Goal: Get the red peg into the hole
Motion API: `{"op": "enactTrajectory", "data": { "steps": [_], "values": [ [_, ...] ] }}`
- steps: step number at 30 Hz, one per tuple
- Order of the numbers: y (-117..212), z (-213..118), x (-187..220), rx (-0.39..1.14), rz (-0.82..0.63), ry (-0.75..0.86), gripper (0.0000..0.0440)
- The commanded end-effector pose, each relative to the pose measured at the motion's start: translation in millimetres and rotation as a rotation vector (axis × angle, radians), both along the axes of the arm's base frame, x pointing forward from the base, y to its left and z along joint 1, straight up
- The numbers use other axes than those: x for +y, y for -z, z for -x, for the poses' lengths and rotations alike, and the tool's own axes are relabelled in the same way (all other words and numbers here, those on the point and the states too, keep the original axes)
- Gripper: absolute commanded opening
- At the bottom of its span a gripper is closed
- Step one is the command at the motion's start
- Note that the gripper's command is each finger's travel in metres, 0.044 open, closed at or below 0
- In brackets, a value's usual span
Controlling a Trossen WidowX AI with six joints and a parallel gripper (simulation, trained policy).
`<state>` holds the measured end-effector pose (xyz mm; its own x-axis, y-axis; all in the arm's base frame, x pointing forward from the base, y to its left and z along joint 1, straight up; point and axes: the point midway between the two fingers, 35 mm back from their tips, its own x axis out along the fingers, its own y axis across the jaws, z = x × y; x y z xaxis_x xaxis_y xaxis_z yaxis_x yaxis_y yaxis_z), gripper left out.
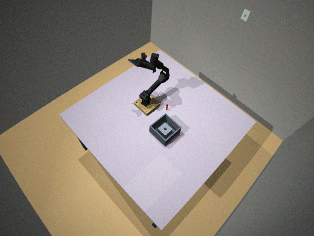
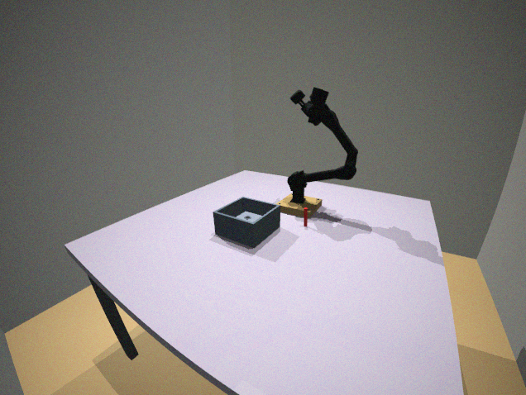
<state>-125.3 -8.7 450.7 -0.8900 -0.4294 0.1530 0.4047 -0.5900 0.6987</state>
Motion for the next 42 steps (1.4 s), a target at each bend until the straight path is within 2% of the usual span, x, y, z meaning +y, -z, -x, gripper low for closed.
{"op": "enactTrajectory", "data": {
  "steps": [1,3,11,20,31,42],
  "values": [
    [2.3,0.1,-4.4,0.003,-0.028,-0.011,0.0417],
    [7.9,-0.1,-15.8,0.006,-0.088,-0.046,0.044],
    [35.1,-8.8,-70.6,0.004,-0.304,-0.222,0.044],
    [71.2,-34.9,-124.9,0.024,-0.544,-0.422,0.044],
    [113.2,-89.7,-170.6,0.09,-0.803,-0.695,0.044],
    [153.1,-160.9,-187.2,0.195,-1.04,-0.974,0.044]
  ]
}}
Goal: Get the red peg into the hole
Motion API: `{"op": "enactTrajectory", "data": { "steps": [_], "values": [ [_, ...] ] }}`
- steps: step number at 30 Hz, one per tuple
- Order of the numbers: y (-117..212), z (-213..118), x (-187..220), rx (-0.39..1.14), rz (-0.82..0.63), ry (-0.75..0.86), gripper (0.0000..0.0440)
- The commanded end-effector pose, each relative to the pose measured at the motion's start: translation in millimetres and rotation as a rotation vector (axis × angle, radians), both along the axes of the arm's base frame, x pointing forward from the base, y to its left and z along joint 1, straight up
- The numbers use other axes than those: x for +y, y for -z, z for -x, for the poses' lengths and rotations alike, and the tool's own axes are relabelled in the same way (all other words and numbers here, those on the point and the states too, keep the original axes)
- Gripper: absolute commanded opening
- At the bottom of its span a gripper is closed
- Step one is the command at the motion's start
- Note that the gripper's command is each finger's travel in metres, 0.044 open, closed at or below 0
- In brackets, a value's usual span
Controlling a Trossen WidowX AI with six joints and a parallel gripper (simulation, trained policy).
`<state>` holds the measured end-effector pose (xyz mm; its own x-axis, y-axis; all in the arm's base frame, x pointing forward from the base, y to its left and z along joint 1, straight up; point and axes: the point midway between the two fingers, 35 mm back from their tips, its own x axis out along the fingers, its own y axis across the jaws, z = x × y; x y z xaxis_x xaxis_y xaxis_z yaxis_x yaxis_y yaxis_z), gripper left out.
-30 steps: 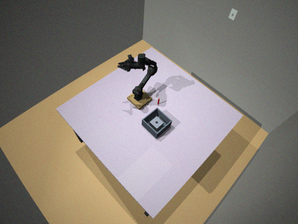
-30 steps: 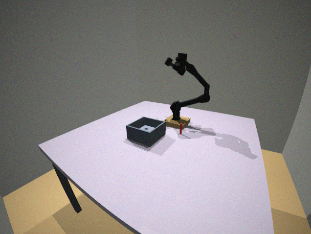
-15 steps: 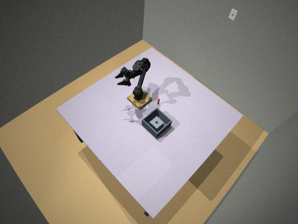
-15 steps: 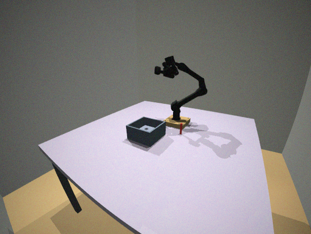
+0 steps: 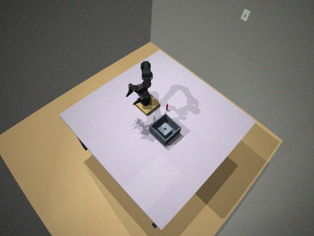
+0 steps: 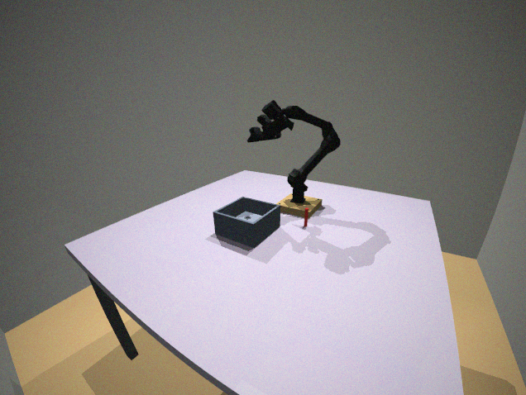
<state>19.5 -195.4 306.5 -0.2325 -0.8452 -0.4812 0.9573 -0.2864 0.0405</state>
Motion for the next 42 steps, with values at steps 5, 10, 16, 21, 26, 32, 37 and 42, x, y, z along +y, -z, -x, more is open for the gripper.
{"op": "enactTrajectory", "data": {
  "steps": [5,10,16,21,26,32,37,42],
  "values": [
    [26.3,-51.7,3.3,0.04,-0.145,-0.203,0.044],
    [43.4,-87.9,15.4,0.071,-0.24,-0.343,0.044],
    [63.9,-129.5,41.8,0.109,-0.357,-0.506,0.044],
    [80.6,-158.1,72.3,0.143,-0.455,-0.625,0.044],
    [97.3,-178.7,108.2,0.183,-0.554,-0.72,0.044],
    [117.8,-191.4,154.2,0.239,-0.668,-0.797,0.044],
    [135.1,-192.6,191.3,0.293,-0.754,-0.831,0.044],
    [152.3,-188.0,223.5,0.348,-0.822,-0.847,0.044]
  ]
}}
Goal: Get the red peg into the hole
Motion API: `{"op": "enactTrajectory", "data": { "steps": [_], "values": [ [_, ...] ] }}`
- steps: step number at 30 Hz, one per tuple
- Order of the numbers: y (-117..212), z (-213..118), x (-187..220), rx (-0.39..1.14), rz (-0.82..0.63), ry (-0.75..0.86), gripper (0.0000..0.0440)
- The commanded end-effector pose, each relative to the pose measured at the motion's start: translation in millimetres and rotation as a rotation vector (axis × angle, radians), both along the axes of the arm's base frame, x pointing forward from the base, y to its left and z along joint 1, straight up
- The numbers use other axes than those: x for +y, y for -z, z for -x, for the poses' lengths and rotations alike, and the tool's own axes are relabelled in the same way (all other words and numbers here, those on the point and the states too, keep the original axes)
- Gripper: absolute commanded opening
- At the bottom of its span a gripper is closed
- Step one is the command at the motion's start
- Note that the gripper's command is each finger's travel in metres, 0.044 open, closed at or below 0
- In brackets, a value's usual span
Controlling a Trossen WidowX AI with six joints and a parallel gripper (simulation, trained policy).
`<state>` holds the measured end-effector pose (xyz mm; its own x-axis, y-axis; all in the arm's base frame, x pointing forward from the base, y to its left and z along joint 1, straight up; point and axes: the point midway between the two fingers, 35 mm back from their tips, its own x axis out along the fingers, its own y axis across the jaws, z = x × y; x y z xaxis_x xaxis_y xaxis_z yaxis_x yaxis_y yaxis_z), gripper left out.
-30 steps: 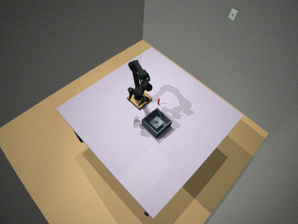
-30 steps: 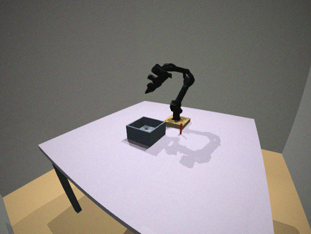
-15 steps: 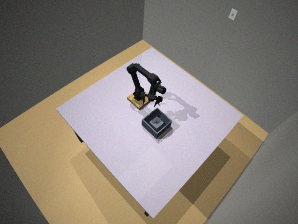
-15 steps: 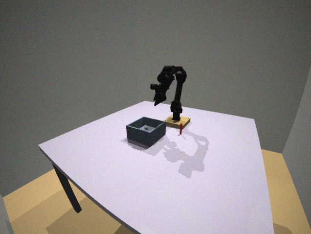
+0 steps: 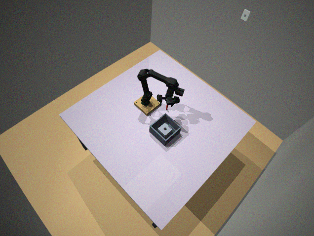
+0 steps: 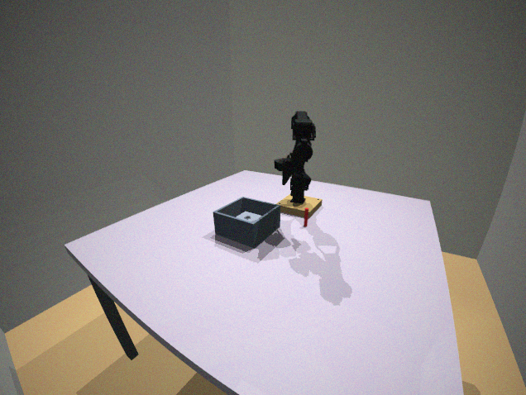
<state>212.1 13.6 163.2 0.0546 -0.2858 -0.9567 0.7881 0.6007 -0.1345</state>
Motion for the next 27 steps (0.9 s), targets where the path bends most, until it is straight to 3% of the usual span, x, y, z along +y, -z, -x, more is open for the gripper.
{"op": "enactTrajectory", "data": {
  "steps": [1,12,27],
  "values": [
    [12.6,5.9,20.0,0.05,-0.026,-0.014,0.044],
    [58.1,14.4,60.1,0.111,-0.051,-0.058,0.044],
    [122.8,14.7,69.2,0.075,-0.022,-0.119,0.044]
  ]
}}
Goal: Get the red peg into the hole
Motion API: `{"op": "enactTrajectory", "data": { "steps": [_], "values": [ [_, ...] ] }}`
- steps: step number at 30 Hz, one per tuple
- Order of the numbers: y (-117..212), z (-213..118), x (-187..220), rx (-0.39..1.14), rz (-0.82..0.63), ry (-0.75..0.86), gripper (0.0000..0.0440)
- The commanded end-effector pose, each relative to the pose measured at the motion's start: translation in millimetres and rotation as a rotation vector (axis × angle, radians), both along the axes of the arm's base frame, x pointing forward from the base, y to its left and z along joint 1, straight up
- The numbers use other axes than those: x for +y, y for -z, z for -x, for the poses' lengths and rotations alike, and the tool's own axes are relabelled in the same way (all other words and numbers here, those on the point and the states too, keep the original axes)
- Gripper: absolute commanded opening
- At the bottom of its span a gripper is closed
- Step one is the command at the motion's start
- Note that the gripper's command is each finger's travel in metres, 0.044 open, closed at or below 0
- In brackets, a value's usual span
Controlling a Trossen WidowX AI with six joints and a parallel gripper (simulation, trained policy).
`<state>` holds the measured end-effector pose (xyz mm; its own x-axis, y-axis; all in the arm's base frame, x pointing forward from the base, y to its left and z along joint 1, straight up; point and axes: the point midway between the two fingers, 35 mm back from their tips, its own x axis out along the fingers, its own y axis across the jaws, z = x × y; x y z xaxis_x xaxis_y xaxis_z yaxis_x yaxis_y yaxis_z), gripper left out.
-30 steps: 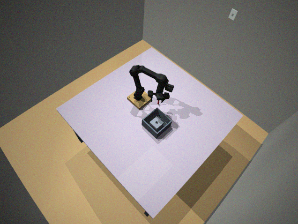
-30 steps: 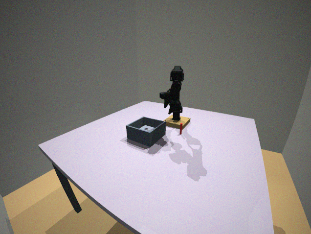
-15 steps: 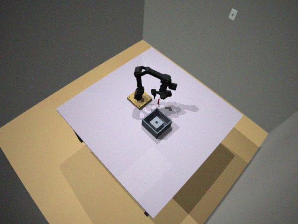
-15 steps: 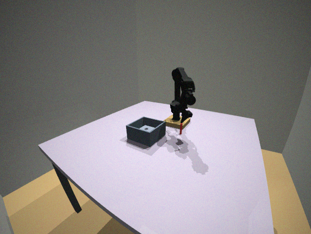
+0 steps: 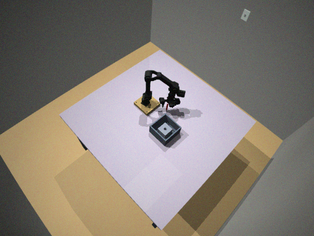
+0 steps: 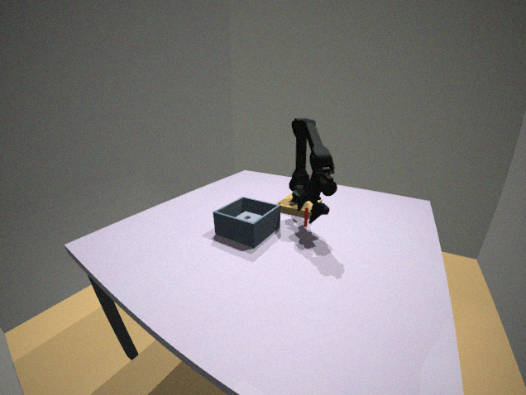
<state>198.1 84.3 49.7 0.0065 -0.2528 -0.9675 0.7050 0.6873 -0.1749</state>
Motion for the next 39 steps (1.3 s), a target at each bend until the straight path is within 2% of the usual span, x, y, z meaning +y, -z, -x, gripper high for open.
{"op": "enactTrajectory", "data": {
  "steps": [1,4,19,31,39],
  "values": [
    [12.2,1.1,-1.9,-0.005,0.009,-0.014,0.0436],
    [20.6,3.7,-3.0,0.008,0.012,-0.025,0.0388],
    [35.7,12.4,-8.6,0.088,0.033,-0.014,0.0004],
    [-19.6,-4.0,-33.3,0.007,0.131,-0.036,0.0],
    [-60.6,-19.2,-50.1,-0.07,0.164,0.009,0.0]
  ]
}}
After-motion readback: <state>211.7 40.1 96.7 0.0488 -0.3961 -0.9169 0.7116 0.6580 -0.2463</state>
